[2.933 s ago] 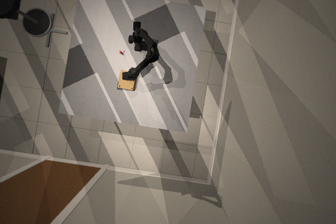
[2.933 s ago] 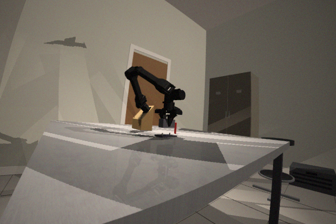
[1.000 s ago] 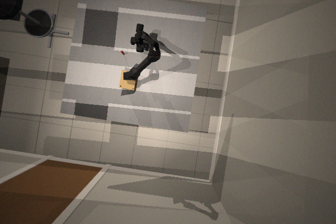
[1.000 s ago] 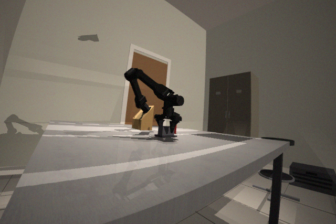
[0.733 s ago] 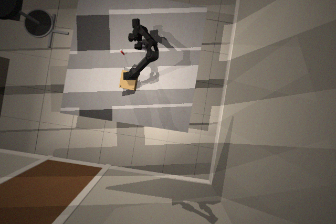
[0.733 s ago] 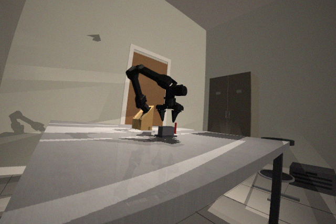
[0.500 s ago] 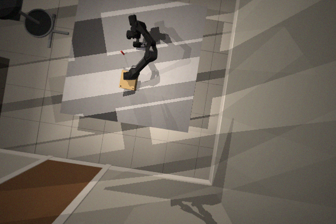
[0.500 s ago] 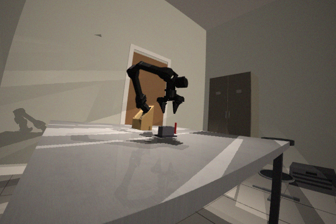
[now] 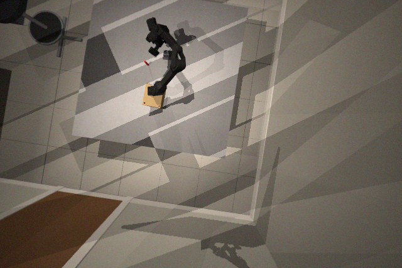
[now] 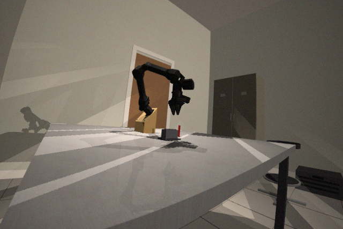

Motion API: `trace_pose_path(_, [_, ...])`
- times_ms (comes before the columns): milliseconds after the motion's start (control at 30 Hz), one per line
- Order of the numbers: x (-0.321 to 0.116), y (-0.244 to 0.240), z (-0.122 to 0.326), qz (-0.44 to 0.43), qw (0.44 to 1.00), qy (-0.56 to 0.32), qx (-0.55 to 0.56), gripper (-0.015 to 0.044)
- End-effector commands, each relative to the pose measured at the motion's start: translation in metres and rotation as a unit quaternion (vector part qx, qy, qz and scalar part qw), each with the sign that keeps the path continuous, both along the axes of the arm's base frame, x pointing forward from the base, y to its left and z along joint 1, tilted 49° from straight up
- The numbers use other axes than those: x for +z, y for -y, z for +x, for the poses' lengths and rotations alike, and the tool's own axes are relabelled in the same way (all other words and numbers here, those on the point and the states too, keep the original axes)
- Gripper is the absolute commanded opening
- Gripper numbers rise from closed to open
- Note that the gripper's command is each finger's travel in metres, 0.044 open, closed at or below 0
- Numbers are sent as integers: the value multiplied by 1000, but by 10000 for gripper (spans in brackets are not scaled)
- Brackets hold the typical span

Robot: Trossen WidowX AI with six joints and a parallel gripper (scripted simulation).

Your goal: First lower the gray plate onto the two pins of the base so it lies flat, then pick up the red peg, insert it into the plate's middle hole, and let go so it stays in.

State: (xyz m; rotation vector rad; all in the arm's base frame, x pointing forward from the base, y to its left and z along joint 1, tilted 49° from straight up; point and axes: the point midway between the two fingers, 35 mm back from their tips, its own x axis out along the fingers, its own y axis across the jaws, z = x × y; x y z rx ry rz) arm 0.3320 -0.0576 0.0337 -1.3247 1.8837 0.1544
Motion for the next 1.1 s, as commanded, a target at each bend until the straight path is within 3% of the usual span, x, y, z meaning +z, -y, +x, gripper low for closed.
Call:
trace_pose_path(0, [-35, -36, -17, -29, 955, 216, -200, 440])
trace_pose_path(100, [-48, -49, -25, -40, 917, 290, -270, 440])
trace_pose_path(533, [-77, -77, -50, -72, 776, 458, -427, 440])
trace_pose_path(1067, [-103, -98, -77, -108, 508, 630, -578, 440])
